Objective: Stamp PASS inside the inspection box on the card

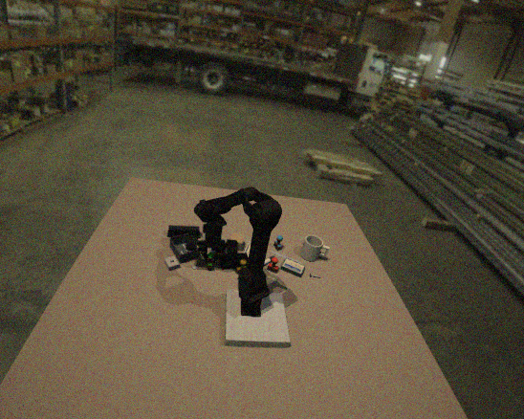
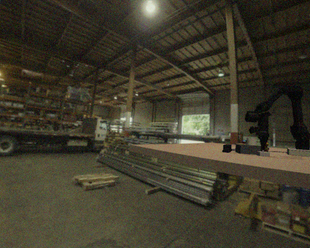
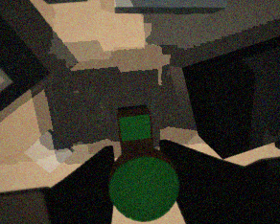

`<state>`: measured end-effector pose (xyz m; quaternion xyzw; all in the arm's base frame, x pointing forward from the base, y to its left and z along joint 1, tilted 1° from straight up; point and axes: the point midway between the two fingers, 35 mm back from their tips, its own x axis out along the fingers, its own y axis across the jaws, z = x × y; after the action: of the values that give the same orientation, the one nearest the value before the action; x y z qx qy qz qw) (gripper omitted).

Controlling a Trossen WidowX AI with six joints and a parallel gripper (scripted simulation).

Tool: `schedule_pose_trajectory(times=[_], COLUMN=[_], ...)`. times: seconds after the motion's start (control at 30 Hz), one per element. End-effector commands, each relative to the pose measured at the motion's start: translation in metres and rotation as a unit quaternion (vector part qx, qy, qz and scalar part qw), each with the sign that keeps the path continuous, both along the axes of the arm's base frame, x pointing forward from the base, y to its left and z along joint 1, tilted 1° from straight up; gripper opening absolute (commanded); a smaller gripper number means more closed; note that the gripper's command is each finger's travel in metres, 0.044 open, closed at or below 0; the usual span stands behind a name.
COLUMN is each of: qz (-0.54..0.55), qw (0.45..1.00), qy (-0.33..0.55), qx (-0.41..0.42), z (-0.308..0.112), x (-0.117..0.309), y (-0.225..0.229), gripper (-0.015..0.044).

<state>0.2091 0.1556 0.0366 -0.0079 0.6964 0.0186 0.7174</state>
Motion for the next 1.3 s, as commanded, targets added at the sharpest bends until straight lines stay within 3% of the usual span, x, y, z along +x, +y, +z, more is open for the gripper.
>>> schedule_pose_trajectory(times=[0.0, 1.27], qz=[0.000, 0.000], qw=[1.000, 1.000], qy=[-0.002, -0.002], qx=[0.002, 0.004], z=[0.004, 0.022], x=[0.000, 0.001], y=[0.000, 0.001], gripper=[0.0000, 0.0000])
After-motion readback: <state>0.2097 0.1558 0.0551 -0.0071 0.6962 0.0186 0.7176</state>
